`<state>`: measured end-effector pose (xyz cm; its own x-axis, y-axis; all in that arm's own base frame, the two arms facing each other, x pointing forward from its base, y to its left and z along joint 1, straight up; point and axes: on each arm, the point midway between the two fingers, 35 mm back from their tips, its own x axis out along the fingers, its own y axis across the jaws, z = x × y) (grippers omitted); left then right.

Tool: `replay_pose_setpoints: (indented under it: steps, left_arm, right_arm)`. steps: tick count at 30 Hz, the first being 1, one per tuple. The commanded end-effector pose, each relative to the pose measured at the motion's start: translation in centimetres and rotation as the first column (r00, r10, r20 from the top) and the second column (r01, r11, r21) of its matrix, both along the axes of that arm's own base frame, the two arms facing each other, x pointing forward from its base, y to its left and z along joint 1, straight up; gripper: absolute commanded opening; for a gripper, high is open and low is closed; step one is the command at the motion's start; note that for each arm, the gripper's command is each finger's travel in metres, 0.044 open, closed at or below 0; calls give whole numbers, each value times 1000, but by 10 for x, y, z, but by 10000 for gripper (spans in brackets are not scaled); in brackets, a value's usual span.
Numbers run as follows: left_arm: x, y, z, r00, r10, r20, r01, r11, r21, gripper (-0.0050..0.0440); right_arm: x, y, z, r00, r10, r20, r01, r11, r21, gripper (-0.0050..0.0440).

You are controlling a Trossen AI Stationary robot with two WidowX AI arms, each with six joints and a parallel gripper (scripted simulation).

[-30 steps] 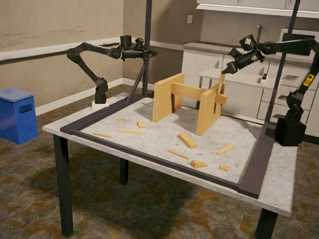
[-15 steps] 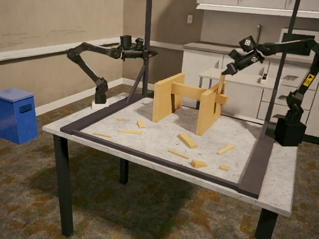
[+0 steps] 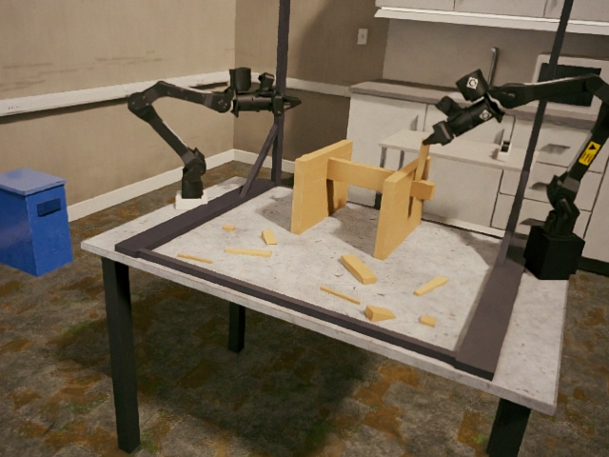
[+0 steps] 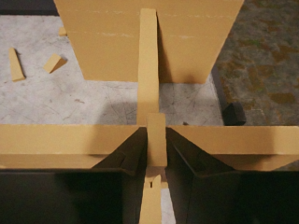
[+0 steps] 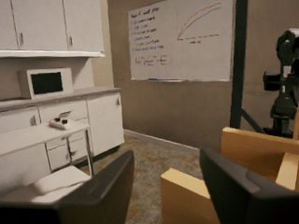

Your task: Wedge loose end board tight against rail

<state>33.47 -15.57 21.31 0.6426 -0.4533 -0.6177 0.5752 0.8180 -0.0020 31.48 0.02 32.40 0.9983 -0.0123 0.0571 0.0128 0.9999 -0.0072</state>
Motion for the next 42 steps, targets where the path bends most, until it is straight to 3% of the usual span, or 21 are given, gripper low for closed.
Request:
replay_pose_setpoints:
  steps: [1, 32, 35, 40, 42]
  left_arm:
    - [-2, -1, 8, 1000, -3, 23, 3, 1000, -11, 10]
    - [0, -1, -36, 1000, -2, 4, 2, 1000, -3, 10]
    - [1, -2, -30, 1000, -2, 11, 2, 1000, -5, 10]
    - [-1, -1, -45, 1000, -1, 2, 1, 1000, -1, 10]
    - [1, -2, -39, 1000, -1, 12, 1, 1000, -5, 10]
  right_arm:
    - [-1, 1, 11, 1000, 1, 23, -1, 1000, -2, 200]
    - [-1, 1, 11, 1000, 1, 23, -1, 1000, -2, 200]
    - [-1, 1, 11, 1000, 1, 23, -1, 1000, -2, 200]
    - [-1, 1, 11, 1000, 1, 23, -1, 1000, -2, 200]
    - [-1, 1, 11, 1000, 1, 23, -1, 1000, -2, 200]
